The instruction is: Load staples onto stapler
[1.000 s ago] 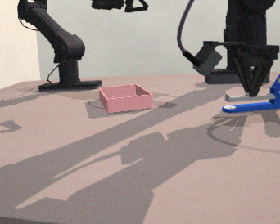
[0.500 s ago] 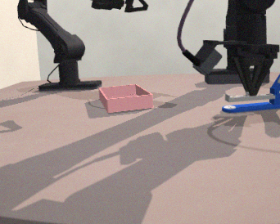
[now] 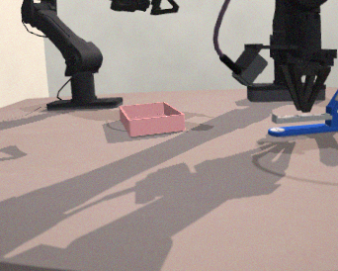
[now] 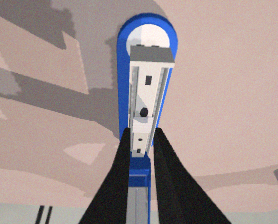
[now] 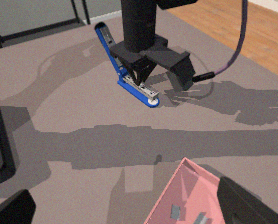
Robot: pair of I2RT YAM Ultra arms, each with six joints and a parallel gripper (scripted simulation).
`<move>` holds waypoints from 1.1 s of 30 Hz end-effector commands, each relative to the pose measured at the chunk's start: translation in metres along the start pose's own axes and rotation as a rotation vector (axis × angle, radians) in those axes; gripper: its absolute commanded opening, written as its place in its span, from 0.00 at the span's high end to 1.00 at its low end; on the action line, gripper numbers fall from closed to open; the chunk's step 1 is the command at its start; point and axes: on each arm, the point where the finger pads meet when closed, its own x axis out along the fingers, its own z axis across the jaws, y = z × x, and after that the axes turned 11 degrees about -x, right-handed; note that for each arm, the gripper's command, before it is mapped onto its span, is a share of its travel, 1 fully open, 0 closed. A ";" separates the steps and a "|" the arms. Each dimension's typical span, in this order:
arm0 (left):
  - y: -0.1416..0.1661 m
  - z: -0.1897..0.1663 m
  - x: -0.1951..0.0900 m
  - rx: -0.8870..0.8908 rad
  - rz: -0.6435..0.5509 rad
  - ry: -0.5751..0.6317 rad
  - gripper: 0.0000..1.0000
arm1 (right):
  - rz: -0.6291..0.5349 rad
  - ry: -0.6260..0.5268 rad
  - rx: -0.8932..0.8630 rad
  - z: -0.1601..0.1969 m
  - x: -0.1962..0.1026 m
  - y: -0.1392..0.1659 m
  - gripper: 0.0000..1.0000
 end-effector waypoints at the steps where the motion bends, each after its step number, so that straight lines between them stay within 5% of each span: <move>1: -0.008 0.000 -0.020 0.000 -0.033 -0.024 0.82 | -0.011 0.005 0.000 -0.001 -0.001 -0.004 0.00; 11: -0.005 0.004 -0.032 0.001 -0.027 -0.016 0.82 | -0.011 0.005 0.000 -0.001 -0.001 -0.004 0.00; 17: -0.005 0.008 -0.073 0.003 -0.032 -0.025 0.82 | -0.011 0.005 0.000 -0.001 -0.001 -0.004 0.00; 25: 0.000 0.001 -0.055 0.002 -0.002 0.025 0.82 | -0.011 0.005 0.000 -0.001 -0.001 -0.004 0.00; 26: -0.001 0.002 -0.055 -0.016 -0.008 0.021 0.71 | -0.011 0.005 0.000 -0.001 -0.001 -0.004 0.00; 28: -0.001 0.002 -0.055 -0.016 -0.008 0.021 0.71 | -0.011 0.005 0.000 -0.001 -0.001 -0.004 0.00; 33: -0.016 0.016 -0.062 -0.175 -0.159 -0.072 0.14 | -0.011 0.005 0.000 -0.001 -0.001 -0.004 0.00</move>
